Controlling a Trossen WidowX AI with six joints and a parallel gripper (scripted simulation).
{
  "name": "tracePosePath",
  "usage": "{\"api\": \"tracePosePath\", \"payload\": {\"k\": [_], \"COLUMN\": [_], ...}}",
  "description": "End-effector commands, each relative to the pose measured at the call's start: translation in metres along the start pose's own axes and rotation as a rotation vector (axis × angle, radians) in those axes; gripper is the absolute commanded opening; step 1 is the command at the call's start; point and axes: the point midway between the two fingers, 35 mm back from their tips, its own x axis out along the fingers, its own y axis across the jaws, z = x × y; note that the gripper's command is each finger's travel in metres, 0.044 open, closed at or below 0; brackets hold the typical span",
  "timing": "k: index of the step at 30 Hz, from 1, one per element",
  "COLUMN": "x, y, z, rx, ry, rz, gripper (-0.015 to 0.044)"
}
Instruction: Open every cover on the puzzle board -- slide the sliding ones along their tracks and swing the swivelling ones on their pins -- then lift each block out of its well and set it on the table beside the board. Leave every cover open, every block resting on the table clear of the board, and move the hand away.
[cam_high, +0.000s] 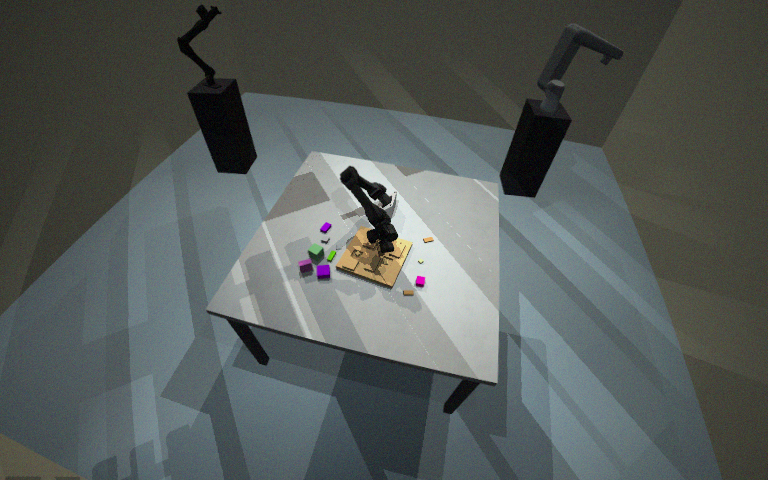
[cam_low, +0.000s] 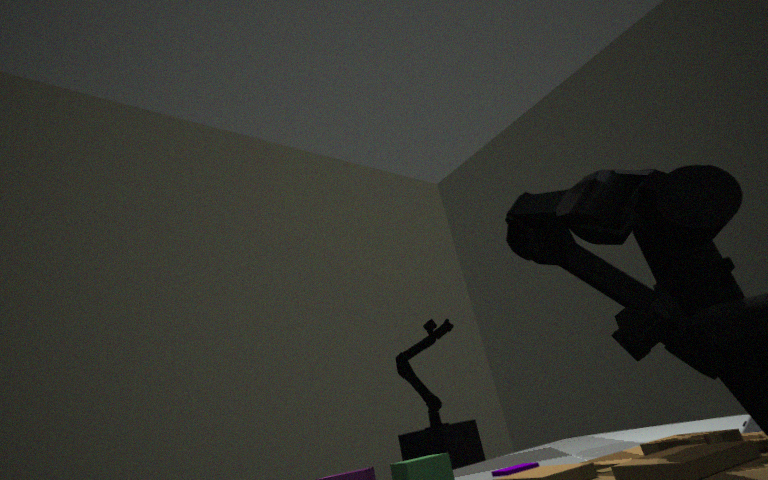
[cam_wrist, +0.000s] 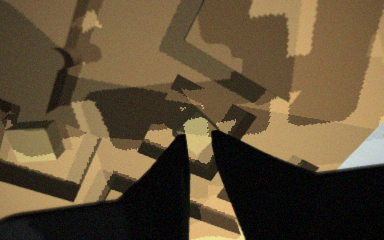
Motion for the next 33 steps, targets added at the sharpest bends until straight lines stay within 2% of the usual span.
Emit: {"api": "tracePosePath", "payload": {"k": [1,27,33], "x": [-0.007,-0.054,-0.056], "y": [0.001,0.001,0.001], "z": [0.0,0.0,0.0], "rx": [0.077,0.746,0.784], "ry": [0.004,0.009,0.008], "rz": [0.004,0.0,0.0], "gripper": [0.0144,0.0144,0.0144]}}
